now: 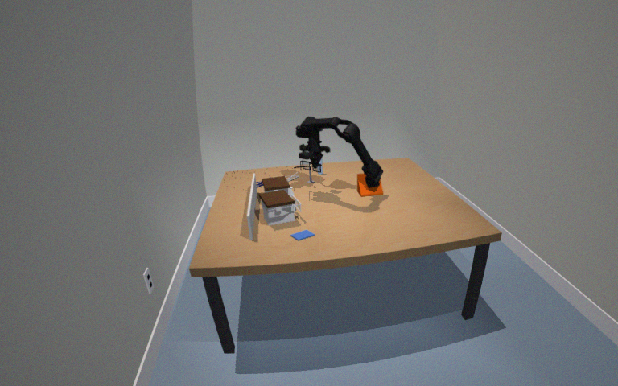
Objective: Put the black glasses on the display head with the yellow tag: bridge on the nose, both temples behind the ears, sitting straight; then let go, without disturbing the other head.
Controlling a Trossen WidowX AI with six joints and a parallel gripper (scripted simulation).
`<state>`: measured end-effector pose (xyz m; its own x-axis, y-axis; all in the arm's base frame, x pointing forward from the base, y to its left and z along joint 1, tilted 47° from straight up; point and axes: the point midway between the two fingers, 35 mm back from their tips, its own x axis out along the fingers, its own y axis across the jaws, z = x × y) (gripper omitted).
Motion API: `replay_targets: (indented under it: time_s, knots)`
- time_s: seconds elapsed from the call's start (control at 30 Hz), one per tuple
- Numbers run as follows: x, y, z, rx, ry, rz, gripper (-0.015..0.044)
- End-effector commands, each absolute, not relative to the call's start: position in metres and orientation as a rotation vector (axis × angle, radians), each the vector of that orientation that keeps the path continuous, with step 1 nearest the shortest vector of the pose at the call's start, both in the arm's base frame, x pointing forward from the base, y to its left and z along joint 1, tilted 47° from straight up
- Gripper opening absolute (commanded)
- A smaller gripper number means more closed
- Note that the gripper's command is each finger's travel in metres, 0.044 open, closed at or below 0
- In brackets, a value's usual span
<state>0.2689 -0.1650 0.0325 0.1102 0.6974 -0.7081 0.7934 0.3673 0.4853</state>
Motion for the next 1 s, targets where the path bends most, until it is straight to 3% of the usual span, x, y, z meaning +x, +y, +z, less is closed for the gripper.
replay_targets:
  time_s: [0.0, 0.97]
  knots:
    - [0.266, -0.181, 0.018, 1.385, 1.619, -0.158, 0.0]
    - [0.208, -0.269, -0.104, 1.586, 1.649, -0.365, 0.0]
